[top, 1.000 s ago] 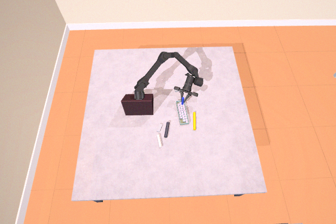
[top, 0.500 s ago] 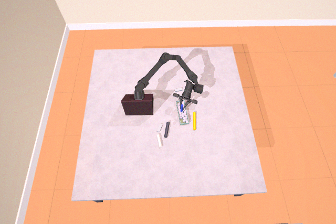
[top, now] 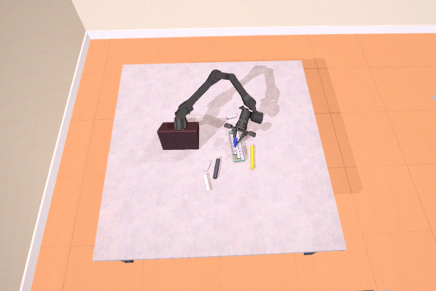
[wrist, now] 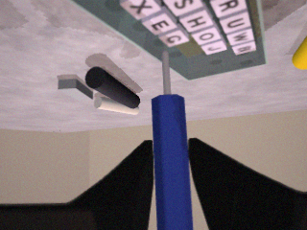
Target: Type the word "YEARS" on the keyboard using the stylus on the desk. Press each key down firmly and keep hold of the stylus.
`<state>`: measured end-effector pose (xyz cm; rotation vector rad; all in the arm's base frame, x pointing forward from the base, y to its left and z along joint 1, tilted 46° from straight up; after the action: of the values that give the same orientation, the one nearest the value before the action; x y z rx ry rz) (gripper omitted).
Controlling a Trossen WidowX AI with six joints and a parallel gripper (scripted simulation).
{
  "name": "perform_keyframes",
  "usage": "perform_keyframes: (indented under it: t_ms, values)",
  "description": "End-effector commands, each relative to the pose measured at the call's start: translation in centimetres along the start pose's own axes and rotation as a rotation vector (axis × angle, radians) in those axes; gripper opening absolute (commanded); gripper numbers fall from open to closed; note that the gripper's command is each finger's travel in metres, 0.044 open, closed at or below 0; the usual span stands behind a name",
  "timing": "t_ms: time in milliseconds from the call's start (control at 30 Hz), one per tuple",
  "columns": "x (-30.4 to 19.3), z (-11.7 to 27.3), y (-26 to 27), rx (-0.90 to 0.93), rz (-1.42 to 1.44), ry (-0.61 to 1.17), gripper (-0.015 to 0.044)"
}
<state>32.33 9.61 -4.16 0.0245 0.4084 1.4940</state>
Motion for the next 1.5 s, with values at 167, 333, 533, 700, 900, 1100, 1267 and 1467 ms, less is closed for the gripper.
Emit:
perform_keyframes:
  t_ms: [167,333,533,700,900,1100,1267,1467]
  values:
    - [0.21,-0.13,-0.03,0.001,-0.003,-0.003,0.0081]
    - [0.21,-0.13,-0.03,0.001,-0.003,-0.003,0.0081]
    - [0.21,-0.14,0.08,0.001,-0.003,-0.003,0.0081]
    - [0.25,-0.16,0.09,0.001,-0.003,-0.003,0.0081]
    - [0.51,-0.31,0.08,0.001,-0.003,-0.003,0.0081]
    - [0.76,-0.46,0.08,0.001,-0.003,-0.003,0.0081]
    - [0.93,-0.56,0.08,0.001,-0.003,-0.003,0.0081]
    - [1.12,-0.67,0.07,0.001,-0.003,-0.003,0.0081]
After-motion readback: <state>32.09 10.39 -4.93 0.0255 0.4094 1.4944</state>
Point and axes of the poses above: the point midway between the two fingers, 35 mm back from their tips, its own z axis back along the fingers, its own y axis across the jaws, x = y × z, the point moved 3 cm from there along z, back along the fingers, and after that the axes turned 1 degree about z, right-handed, at the moved point
